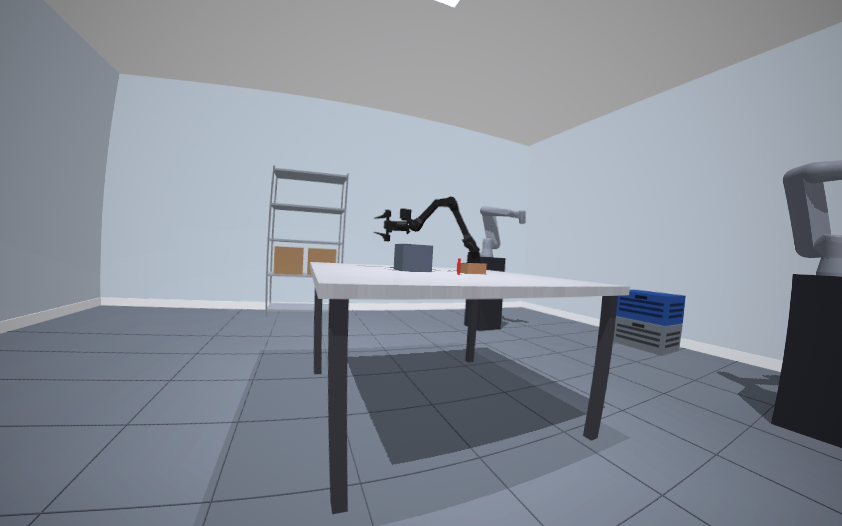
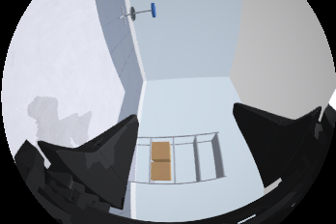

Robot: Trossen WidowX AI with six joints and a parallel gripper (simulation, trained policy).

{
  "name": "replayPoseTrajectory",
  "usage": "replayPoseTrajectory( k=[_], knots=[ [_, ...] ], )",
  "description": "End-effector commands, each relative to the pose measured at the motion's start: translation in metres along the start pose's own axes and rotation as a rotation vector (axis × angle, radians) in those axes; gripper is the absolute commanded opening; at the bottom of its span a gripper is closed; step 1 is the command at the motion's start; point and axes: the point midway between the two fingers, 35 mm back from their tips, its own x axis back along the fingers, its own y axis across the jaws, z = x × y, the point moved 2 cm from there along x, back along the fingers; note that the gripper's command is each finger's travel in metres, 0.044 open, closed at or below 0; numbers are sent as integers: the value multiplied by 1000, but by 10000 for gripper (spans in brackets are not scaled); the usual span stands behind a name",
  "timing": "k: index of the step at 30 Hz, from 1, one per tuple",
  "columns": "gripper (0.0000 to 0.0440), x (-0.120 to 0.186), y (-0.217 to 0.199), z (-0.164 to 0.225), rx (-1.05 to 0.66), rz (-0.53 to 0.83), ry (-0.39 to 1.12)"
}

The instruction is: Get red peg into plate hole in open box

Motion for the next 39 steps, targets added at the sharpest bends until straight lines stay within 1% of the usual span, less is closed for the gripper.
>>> replayPoseTrajectory(
  k=[1, 2, 3, 10, 21, 30, 39],
  knots=[
    [422, -1, 2, -2, -22, -15, -2],
    [437, -3, 5, -5, -50, -34, -8],
    [440, -3, 7, -9, -80, -51, -16],
    [440, -5, 12, -45, -294, -149, -75],
    [440, 3, 2, -108, -640, -294, -141],
    [440, 22, -7, -164, -910, -447, -169],
    [440, 55, -10, -219, -1149, -648, -152]
  ],
)
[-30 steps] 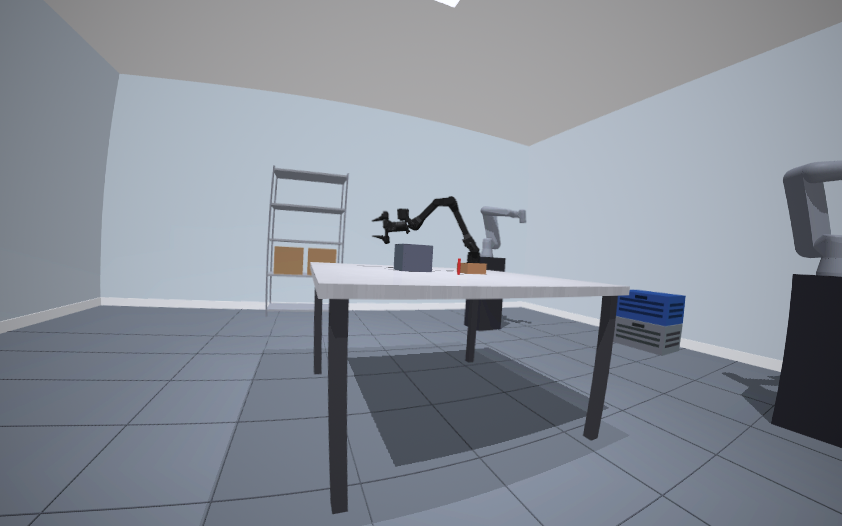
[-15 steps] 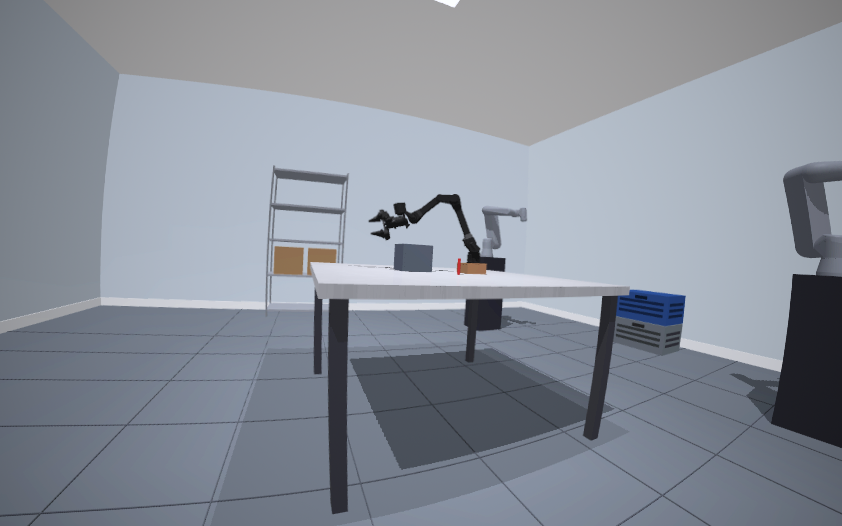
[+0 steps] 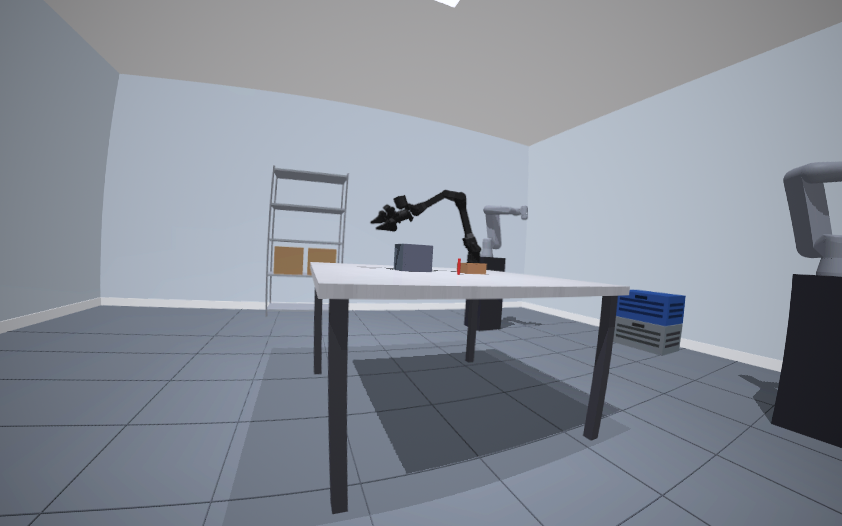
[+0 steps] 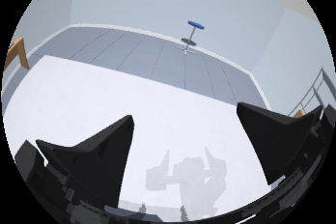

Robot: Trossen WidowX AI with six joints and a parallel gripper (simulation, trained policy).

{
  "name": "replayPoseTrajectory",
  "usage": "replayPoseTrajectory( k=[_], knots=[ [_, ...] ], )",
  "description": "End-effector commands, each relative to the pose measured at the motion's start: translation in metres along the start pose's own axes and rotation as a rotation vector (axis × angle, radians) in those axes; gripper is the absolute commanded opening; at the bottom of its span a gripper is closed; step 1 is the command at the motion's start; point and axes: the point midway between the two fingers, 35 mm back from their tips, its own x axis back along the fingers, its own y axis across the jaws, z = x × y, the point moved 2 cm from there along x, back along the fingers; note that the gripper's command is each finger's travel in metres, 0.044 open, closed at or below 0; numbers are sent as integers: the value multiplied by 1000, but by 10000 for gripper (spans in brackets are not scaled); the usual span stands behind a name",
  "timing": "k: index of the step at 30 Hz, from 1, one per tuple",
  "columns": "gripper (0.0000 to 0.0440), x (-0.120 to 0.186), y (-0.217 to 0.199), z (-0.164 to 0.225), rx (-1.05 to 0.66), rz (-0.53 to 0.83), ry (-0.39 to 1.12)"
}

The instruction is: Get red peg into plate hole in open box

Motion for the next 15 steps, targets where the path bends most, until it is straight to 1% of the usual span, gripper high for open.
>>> replayPoseTrajectory(
  k=[1, 8, 15],
  knots=[
    [440, 6, 27, -10, -115, -74, 25],
    [440, 20, 78, -20, -299, -203, 113],
    [440, 44, 131, -25, -467, -319, 240]
  ],
)
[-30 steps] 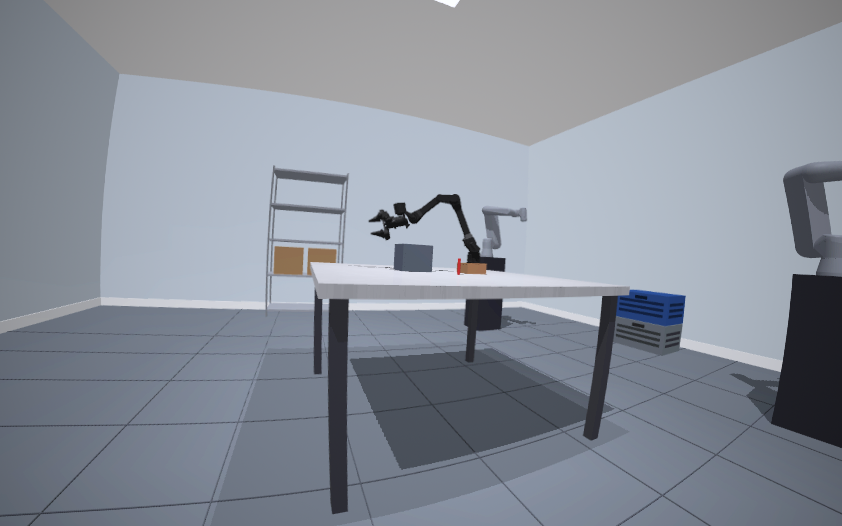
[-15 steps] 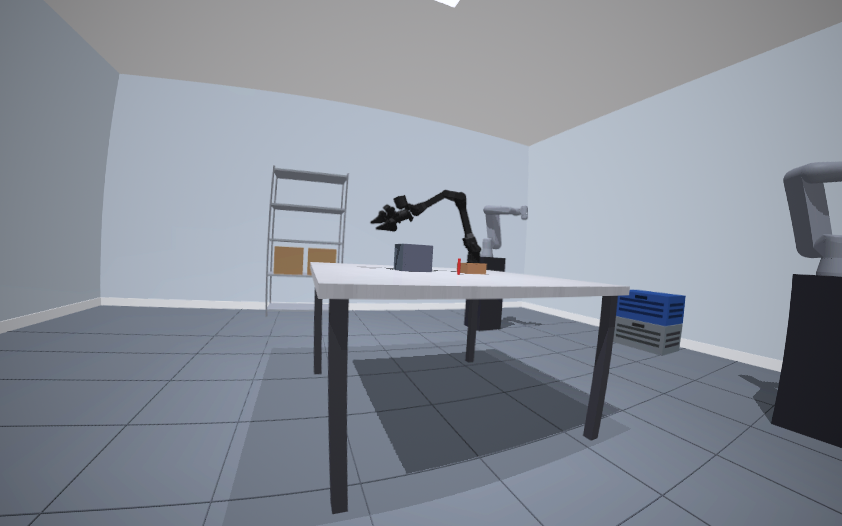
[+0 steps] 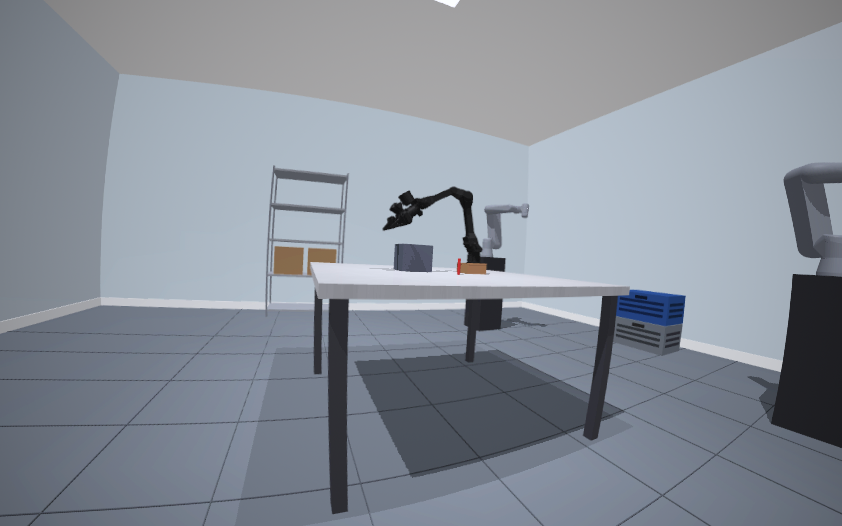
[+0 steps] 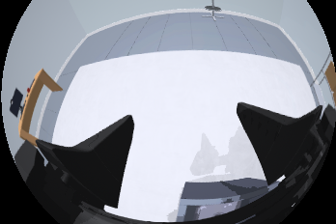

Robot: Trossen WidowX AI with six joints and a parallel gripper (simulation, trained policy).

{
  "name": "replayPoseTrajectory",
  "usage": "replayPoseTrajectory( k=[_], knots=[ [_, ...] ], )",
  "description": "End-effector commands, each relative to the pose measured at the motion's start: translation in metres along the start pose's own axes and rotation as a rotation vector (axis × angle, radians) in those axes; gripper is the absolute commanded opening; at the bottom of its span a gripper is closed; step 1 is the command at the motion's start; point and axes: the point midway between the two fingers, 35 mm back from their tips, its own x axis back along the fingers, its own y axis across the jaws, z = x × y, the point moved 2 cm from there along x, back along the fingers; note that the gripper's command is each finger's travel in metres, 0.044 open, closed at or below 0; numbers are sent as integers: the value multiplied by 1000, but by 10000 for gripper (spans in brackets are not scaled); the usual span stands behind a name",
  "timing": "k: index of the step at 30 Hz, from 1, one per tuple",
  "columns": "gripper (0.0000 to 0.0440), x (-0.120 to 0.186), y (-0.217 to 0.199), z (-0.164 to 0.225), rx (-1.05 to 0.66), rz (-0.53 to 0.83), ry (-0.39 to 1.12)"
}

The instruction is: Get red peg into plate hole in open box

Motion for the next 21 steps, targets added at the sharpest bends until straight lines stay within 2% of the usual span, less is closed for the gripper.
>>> replayPoseTrajectory(
  k=[1, 11, 21],
  knots=[
    [439, 7, 31, 12, -101, -58, 76],
    [437, 37, 98, 51, -339, -133, 310],
    [437, 78, 140, 95, -578, -92, 555]
  ],
)
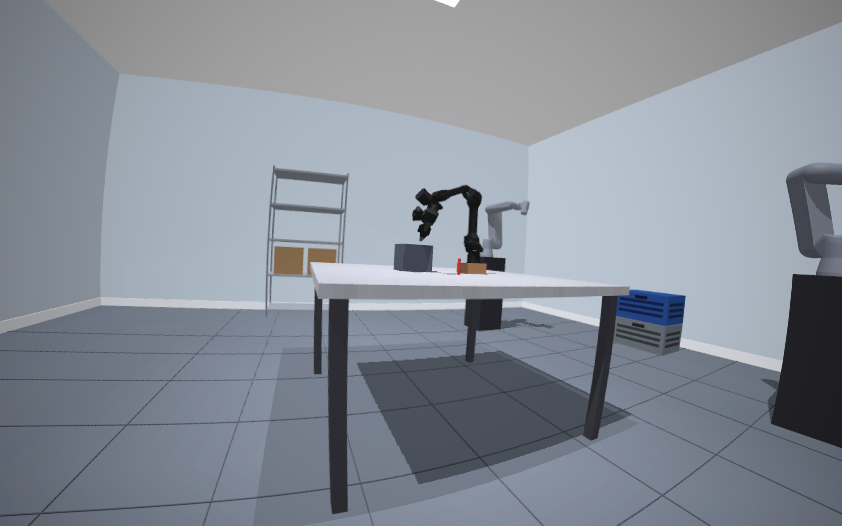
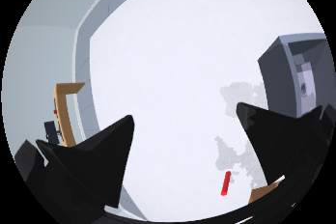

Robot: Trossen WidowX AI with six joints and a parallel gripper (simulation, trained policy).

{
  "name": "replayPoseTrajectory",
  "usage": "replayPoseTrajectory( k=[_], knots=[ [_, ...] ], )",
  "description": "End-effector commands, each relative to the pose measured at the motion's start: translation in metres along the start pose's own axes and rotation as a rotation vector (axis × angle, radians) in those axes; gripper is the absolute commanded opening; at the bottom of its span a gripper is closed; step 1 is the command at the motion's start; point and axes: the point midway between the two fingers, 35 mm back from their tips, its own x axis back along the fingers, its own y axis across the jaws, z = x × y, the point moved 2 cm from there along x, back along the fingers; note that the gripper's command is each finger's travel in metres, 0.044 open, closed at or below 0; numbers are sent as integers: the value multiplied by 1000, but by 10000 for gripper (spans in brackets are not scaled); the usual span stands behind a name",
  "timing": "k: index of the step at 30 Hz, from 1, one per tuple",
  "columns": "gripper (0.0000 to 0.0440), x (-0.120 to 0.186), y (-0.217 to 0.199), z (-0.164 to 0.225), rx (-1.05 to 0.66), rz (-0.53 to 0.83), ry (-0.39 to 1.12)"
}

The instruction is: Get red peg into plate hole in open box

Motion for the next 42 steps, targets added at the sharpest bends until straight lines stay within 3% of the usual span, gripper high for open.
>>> replayPoseTrajectory(
  k=[1, 22, 32, 42],
  knots=[
    [438, 6, 3, 28, -110, 28, 83],
    [440, 36, -19, 147, -681, 374, 354],
    [440, 42, -34, 182, -847, 564, 345],
    [440, 29, -48, 195, -895, 657, 291]
  ],
)
